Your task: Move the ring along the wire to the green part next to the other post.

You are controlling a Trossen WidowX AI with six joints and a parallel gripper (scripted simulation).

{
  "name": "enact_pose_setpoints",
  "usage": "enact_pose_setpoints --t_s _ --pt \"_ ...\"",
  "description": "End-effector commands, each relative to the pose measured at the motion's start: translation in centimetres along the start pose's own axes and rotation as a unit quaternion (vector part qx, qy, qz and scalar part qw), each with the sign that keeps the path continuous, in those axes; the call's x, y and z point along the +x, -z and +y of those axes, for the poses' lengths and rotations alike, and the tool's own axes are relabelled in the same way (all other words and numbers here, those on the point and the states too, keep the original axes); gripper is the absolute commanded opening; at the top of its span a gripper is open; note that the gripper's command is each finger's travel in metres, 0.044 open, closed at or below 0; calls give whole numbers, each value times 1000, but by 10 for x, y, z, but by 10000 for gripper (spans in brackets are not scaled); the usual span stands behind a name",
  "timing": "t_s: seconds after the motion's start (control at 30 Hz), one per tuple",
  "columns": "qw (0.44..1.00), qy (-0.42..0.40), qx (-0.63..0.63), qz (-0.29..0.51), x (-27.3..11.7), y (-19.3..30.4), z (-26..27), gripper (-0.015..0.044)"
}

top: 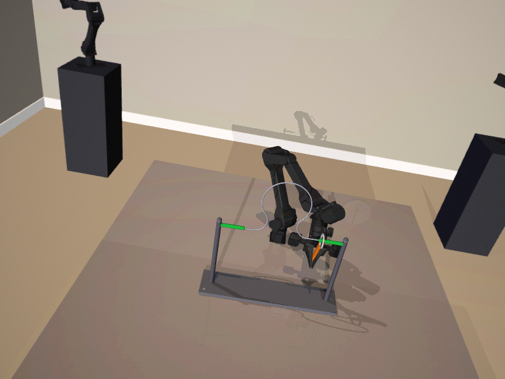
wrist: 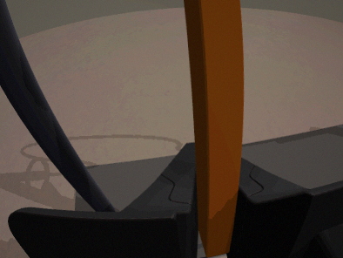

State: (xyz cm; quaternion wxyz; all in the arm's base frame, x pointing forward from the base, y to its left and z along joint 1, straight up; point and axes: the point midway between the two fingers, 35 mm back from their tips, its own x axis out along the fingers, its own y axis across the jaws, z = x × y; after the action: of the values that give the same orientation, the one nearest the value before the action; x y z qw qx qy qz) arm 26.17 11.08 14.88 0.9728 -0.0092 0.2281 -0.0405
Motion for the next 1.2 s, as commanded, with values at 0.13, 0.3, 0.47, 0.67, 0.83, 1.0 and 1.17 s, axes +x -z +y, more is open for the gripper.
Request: enact_pose_setpoints --t_s 0.13,0.3,0.47,0.67,0.83,1.0,1.17 --pt "1000 2 1 -1 -1 -1 8 -150" --pt "1000 2 1 -1 -1 0 11 -150" --pt "1000 2 1 -1 2 5 12 -150" --pt "1000 2 1 -1 5 11 12 -150" --pt "1000 2 1 -1 5 11 12 -150" --pt "1000 2 1 -1 5 11 12 -150" --pt "1000 2 1 -1 5 11 12 -150"
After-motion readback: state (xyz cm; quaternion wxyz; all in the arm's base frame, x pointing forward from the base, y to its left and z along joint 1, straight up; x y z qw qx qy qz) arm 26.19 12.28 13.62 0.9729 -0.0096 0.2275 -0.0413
